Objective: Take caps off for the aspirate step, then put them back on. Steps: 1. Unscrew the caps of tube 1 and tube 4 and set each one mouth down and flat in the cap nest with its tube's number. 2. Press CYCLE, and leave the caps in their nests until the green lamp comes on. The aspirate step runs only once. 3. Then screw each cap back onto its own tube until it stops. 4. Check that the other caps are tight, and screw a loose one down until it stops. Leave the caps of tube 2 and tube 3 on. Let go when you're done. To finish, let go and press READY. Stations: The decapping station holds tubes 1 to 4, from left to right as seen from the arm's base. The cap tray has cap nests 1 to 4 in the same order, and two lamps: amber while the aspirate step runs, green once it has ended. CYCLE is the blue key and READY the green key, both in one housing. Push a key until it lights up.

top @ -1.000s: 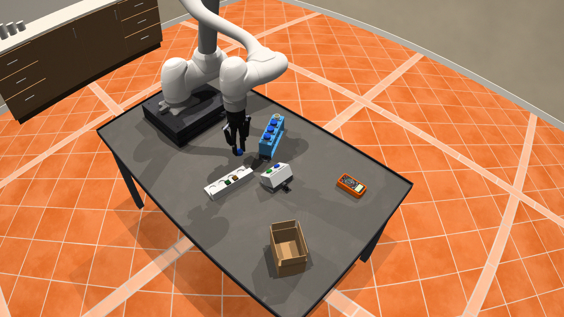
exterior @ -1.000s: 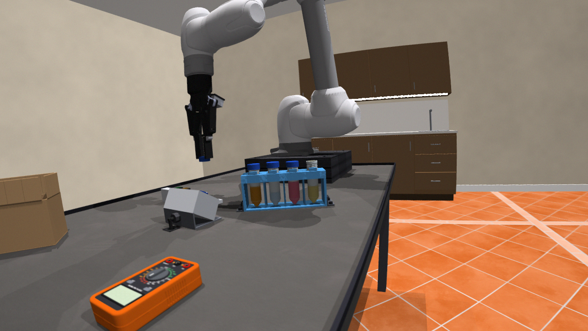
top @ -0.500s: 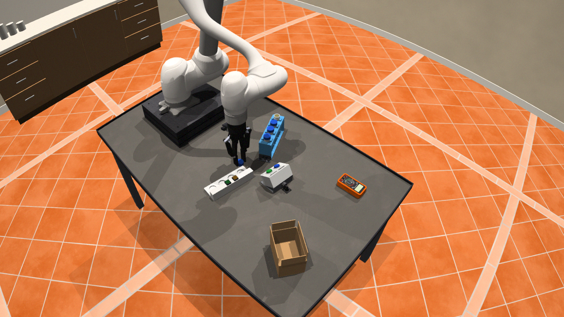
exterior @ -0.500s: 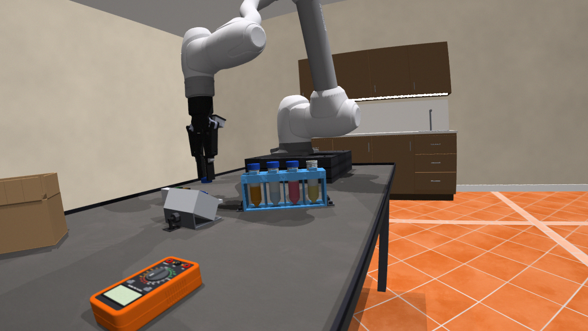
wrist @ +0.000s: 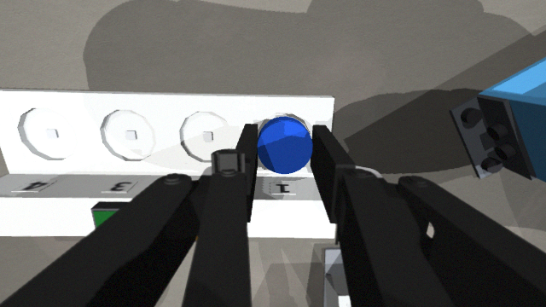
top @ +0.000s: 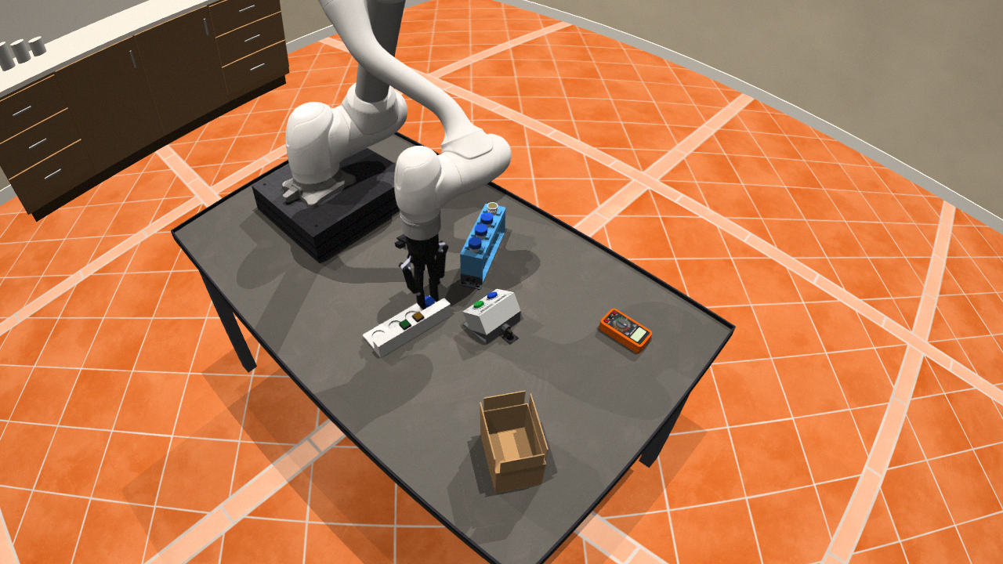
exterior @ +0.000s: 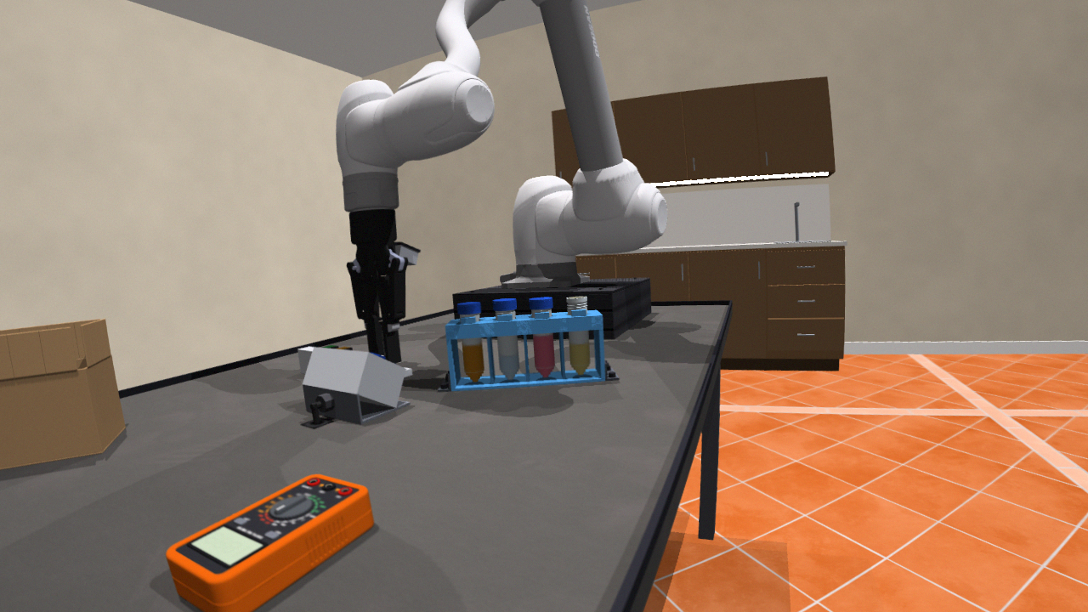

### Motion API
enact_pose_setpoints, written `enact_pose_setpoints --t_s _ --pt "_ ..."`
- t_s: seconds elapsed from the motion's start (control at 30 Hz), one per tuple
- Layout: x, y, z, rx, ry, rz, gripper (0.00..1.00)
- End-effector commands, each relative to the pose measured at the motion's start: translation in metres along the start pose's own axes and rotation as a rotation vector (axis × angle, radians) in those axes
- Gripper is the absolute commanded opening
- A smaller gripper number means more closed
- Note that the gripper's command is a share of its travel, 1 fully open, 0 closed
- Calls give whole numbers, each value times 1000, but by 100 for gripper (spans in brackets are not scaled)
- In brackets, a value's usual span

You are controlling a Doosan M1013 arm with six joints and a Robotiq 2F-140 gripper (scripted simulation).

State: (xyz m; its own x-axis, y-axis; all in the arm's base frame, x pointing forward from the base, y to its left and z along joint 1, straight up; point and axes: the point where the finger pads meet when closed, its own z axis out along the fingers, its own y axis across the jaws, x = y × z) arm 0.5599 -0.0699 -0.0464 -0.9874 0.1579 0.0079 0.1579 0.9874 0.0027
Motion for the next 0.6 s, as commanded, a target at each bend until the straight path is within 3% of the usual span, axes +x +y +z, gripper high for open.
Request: enact_pose_setpoints --t_s 0.0,0.57 --pt "-1 0 -1 0 -2 0 30" --pt "-1 0 5 0 -2 0 30"
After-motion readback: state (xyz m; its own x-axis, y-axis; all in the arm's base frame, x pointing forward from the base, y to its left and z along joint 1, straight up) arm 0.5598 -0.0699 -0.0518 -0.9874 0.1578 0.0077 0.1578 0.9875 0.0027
